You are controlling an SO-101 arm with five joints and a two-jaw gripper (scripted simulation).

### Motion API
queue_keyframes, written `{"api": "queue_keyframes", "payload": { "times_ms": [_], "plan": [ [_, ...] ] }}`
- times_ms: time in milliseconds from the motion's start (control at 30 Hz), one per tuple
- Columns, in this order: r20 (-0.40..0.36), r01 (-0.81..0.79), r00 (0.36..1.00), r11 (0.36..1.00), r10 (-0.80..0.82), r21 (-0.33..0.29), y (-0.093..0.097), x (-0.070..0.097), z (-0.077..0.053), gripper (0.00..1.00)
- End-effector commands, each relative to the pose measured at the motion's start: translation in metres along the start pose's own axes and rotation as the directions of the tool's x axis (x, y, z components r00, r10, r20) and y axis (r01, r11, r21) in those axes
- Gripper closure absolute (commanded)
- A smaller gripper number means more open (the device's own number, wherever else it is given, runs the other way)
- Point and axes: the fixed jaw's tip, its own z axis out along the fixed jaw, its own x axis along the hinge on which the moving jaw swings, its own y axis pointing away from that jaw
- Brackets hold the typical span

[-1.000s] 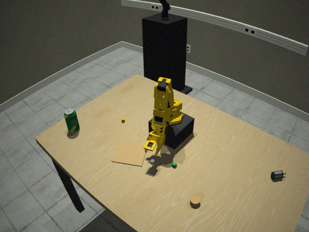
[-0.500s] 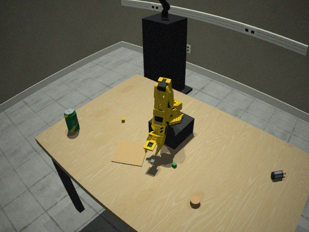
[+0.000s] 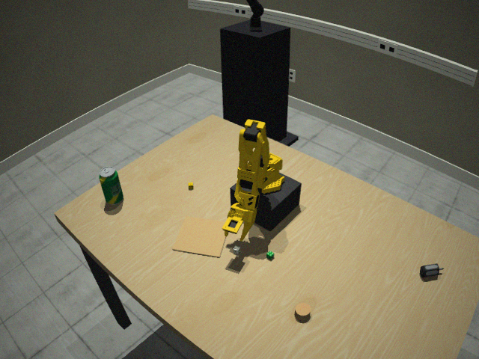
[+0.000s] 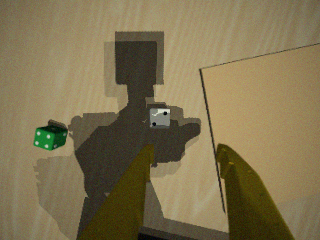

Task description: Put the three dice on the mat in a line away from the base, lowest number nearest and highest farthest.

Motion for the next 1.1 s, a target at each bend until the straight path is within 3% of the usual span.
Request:
{"api": "queue_keyframes", "payload": {
  "times_ms": [0, 1067],
  "plan": [
    [0.021, 0.013, 1.0, 1.0, -0.013, -0.005, 0.002, -0.003, -0.001, 0.75],
    [0.086, 0.018, 0.996, 1.0, -0.017, -0.015, 0.004, 0.007, -0.005, 0.75]
  ]
}}
